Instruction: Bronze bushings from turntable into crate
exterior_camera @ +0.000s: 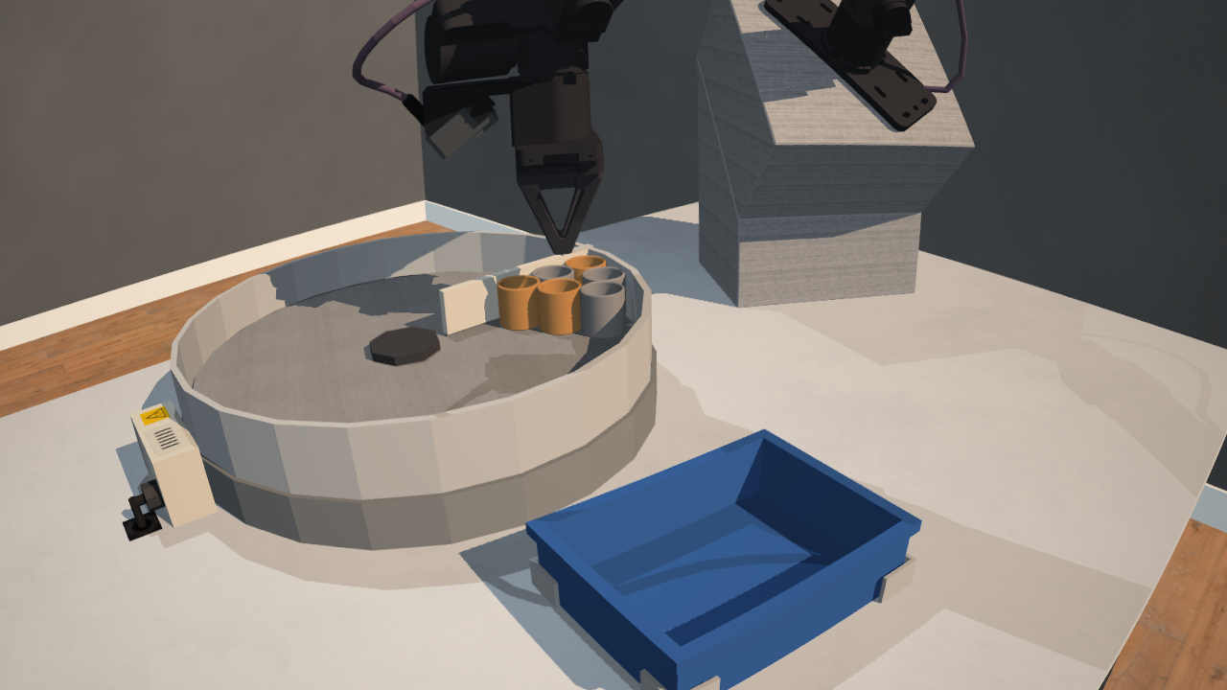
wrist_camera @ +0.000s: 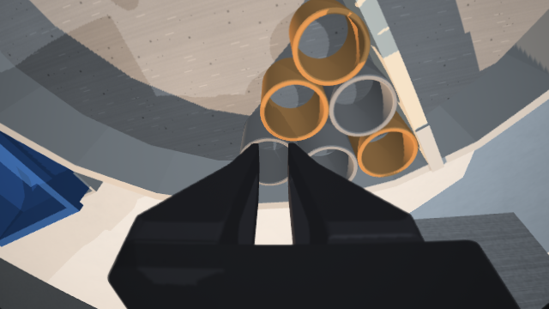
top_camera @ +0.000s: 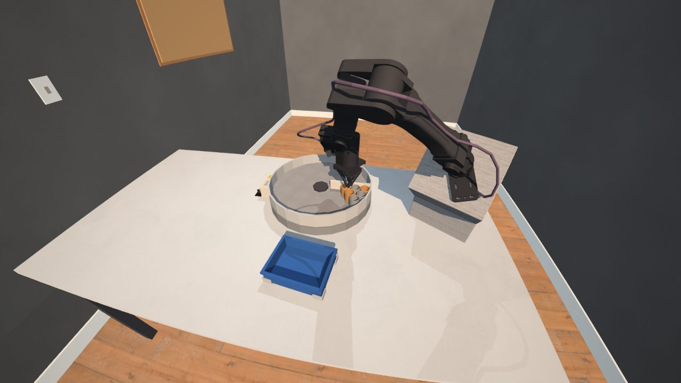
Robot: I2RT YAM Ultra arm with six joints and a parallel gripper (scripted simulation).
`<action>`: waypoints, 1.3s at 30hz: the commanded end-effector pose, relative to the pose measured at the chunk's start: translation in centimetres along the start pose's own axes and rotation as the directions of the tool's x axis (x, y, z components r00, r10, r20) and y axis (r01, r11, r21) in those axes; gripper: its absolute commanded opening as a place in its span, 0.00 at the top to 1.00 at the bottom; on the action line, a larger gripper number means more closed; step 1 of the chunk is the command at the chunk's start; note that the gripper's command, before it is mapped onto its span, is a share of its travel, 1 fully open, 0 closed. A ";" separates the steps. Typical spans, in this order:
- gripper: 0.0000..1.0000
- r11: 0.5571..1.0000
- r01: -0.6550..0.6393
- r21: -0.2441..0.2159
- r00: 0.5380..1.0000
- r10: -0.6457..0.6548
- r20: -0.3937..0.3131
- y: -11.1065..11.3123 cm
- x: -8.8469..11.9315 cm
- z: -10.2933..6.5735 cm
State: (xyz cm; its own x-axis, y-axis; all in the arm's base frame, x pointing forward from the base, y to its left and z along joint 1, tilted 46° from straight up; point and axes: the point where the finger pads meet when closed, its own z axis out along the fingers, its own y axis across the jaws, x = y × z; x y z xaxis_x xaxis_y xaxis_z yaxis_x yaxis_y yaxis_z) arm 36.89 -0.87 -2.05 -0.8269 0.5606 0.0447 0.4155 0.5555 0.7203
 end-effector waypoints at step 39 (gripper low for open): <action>0.85 1.000 0.019 -0.001 0.999 -0.019 0.043 1.2 -1.6 -1.3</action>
State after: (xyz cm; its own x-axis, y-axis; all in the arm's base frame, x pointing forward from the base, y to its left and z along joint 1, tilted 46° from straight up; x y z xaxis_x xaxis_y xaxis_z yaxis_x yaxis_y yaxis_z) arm 36.88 -0.72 -2.06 -0.8271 0.5600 0.0486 0.4179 0.5546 0.7196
